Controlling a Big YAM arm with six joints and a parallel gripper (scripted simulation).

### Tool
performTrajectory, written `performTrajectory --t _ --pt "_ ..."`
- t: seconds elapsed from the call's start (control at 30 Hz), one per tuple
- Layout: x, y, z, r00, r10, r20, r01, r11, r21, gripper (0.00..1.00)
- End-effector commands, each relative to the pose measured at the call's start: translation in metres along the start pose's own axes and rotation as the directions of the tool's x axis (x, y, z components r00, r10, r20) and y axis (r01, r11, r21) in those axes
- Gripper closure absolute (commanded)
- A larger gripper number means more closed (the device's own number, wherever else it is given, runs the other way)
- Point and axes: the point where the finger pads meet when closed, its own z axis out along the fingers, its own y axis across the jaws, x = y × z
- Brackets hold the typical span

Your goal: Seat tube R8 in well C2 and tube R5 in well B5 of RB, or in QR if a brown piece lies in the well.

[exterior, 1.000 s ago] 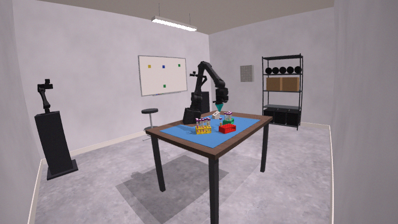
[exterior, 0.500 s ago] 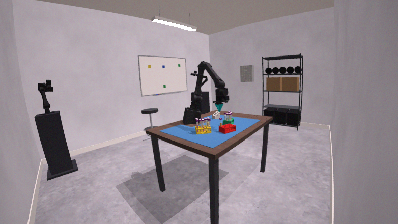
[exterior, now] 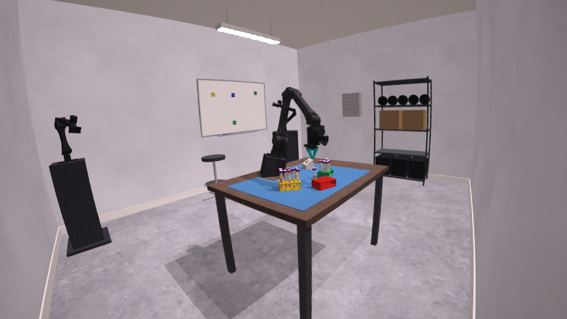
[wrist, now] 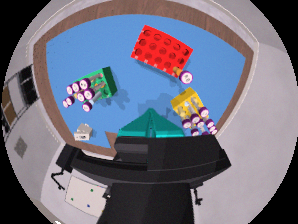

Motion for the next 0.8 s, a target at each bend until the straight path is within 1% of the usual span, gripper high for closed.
performTrajectory --t 0.0,0.13,0.2,0.27,0.47,0.7,0.77 --pt "-0.0109 -0.0022 -0.0094 0.981 -0.190 0.024 0.190 0.982 0.020 1.00" --pt "-0.0108 -0.0021 -0.0093 0.948 -0.319 0.021 0.318 0.948 0.022 1.00" --pt "-0.0108 -0.0021 -0.0093 0.948 -0.319 0.021 0.318 0.948 0.022 1.00" --pt "-0.0107 -0.0022 -0.0093 0.924 -0.381 0.020 0.380 0.924 0.023 1.00" --pt "-0.0105 -0.0020 -0.0092 0.830 -0.557 0.014 0.557 0.830 0.026 1.00" --pt "-0.0103 -0.0019 -0.0090 0.679 -0.734 0.008 0.733 0.679 0.028 1.00" --pt "-0.0103 -0.0019 -0.0090 0.679 -0.734 0.008 0.733 0.679 0.028 1.00"
